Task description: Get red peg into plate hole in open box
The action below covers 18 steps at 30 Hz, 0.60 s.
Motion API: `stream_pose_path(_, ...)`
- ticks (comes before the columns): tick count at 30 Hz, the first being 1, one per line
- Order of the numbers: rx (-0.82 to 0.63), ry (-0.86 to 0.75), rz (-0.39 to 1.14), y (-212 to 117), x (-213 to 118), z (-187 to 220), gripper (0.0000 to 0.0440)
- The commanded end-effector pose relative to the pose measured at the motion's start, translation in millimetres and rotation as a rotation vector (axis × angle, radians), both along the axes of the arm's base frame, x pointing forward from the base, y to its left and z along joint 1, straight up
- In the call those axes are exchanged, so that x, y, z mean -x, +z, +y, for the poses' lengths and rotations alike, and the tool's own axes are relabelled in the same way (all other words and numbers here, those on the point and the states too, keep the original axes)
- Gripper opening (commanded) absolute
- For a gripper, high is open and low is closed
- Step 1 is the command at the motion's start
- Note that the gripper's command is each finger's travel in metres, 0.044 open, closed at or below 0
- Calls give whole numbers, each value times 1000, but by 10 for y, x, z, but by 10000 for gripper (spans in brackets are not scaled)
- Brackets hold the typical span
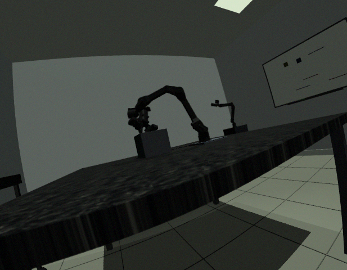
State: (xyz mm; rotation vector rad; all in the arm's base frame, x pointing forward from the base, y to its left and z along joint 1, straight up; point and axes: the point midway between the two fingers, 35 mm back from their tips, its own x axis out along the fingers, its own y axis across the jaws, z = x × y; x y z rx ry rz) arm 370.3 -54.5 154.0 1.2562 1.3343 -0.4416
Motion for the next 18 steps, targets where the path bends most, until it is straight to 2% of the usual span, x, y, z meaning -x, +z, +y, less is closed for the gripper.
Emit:
stream_pose_path(1,-22,13,-18,26,-35,-9,142)
stream_pose_path(18,-75,89,-132,123,-231,-98,139)
